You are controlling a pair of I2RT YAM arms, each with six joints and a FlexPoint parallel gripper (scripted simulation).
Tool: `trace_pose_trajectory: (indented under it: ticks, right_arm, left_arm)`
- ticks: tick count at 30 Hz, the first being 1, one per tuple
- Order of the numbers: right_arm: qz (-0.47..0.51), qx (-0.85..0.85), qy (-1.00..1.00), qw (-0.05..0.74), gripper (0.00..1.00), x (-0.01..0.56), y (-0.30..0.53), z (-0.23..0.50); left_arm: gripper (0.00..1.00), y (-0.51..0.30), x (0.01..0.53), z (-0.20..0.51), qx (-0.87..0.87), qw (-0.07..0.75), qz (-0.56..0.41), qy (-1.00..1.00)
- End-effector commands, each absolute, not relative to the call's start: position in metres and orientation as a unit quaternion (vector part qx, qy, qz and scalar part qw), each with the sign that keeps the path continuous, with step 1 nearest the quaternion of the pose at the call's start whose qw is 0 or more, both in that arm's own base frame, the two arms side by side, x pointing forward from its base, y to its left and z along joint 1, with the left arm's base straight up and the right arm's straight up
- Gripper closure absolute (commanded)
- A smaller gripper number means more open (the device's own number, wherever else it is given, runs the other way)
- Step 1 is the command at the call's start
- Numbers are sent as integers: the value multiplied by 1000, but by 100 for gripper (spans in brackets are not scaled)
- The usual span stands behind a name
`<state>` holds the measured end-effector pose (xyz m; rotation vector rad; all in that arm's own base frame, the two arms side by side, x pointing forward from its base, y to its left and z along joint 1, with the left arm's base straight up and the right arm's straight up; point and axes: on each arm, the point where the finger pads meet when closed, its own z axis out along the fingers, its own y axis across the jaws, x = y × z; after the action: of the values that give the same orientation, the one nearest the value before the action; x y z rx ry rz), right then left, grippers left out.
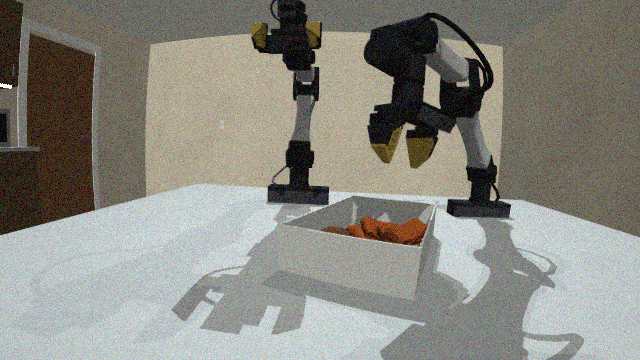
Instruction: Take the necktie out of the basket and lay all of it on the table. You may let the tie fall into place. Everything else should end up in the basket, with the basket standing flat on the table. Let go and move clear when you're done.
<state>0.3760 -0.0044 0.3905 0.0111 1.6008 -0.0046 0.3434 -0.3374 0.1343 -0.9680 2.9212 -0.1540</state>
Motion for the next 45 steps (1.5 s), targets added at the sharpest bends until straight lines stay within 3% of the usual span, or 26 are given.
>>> trace_pose_trajectory:
  ticks: [1,20,45]
  right_arm:
    - [-2,5,718,696,0,376,-4,390]
    - [-2,5,718,696,0,376,-4,390]
    - [-2,5,718,696,0,376,-4,390]
  left_arm:
    - [24,-339,342,120,-317,-2,2,948]
    - [24,-338,342,35,-317,-2,2,948]
    - [24,-338,341,4,-317,-2,2,948]
